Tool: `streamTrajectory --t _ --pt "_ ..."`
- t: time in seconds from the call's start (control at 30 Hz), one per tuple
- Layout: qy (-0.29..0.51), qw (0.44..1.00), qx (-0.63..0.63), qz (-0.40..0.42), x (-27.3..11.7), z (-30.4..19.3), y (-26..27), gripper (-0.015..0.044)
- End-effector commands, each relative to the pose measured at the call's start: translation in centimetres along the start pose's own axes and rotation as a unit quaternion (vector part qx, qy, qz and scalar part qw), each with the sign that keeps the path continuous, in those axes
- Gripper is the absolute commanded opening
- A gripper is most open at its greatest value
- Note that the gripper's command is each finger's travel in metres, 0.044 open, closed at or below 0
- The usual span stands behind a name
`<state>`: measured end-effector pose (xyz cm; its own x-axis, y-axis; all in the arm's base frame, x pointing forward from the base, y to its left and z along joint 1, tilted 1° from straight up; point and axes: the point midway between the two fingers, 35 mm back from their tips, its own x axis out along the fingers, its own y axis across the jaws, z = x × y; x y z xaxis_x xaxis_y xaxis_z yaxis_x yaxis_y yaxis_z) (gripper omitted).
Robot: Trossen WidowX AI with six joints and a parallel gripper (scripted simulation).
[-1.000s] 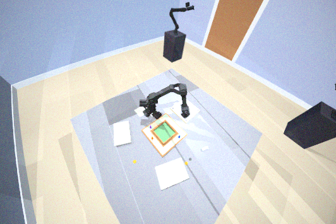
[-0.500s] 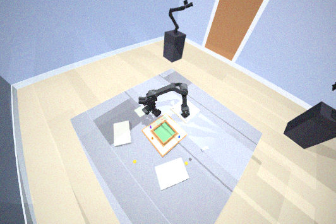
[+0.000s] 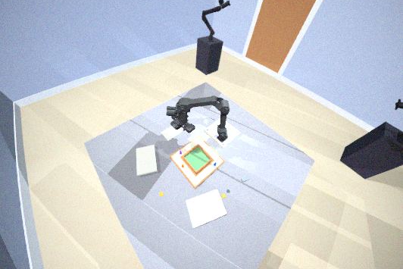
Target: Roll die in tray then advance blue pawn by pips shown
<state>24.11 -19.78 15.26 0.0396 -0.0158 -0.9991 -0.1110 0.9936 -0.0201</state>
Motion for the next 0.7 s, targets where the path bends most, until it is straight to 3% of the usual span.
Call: streamTrajectory --t 0.0,0.67 --pt "0.001 1.0 -0.002 0.0 -0.7 -0.2 0.2 0.0" --pt "0.0 1.0 0.015 0.004 1.1 4.3 9.1 0.0"
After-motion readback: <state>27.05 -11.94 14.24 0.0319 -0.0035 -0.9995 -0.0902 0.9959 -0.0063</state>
